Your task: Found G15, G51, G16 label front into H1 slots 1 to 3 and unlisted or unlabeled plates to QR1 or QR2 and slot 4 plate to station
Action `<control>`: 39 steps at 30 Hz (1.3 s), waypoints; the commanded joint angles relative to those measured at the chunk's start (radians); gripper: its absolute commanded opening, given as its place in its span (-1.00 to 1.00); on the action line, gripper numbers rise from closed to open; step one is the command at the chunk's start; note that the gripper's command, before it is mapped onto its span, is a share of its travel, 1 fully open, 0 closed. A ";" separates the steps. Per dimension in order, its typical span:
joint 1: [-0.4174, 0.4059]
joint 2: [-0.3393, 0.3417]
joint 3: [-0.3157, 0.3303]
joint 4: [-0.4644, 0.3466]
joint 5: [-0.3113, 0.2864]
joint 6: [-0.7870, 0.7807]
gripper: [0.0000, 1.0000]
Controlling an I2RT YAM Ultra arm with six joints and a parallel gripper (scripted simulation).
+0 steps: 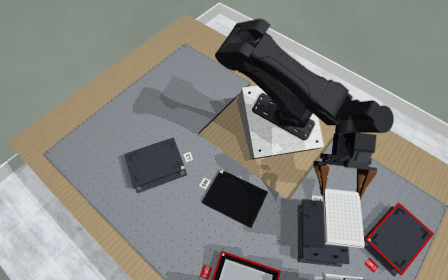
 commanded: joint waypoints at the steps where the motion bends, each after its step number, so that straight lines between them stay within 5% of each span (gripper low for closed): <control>1: -0.002 0.000 0.002 0.020 0.000 -0.002 0.72; 39: -0.046 0.029 -0.063 0.136 -0.042 -0.027 0.72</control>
